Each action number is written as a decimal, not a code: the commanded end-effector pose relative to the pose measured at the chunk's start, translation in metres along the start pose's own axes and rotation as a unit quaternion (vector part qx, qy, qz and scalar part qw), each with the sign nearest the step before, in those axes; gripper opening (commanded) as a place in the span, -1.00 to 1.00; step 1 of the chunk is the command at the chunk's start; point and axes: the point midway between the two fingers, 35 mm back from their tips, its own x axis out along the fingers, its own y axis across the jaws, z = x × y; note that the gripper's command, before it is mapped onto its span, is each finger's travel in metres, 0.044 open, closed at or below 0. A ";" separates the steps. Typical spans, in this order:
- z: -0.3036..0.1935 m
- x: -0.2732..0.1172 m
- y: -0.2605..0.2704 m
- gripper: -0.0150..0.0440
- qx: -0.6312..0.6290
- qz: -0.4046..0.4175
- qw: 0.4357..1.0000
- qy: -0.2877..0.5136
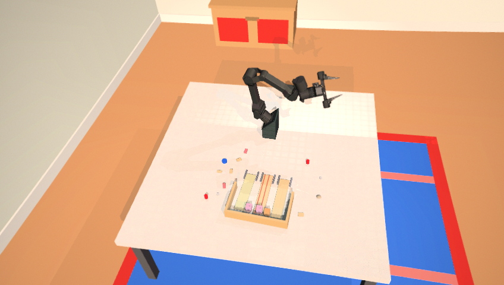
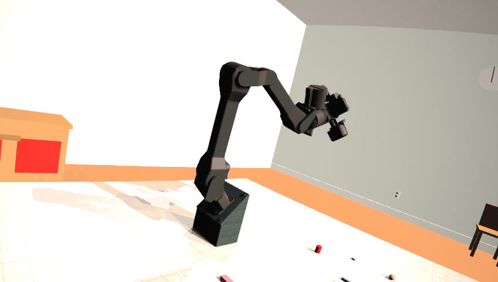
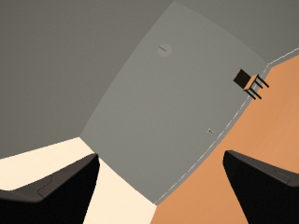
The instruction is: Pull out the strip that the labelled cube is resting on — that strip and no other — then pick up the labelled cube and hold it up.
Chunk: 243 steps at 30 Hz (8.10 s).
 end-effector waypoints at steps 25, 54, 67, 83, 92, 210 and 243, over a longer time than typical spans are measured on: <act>0.115 -0.376 -0.215 0.86 -0.222 -0.744 0.630 -0.012; 0.117 -0.388 -0.293 -0.29 -0.007 -0.783 0.609 0.129; 0.097 -0.416 -0.334 -0.49 0.190 -0.794 0.533 0.222; 0.092 -0.419 -0.346 -0.49 0.190 -0.794 0.533 0.222; 0.084 -0.423 -0.359 -0.49 0.190 -0.794 0.533 0.222; 0.037 -0.438 -0.381 -0.49 0.189 -0.795 0.531 0.223; -0.006 -0.434 -0.354 -0.49 0.190 -0.795 0.531 0.224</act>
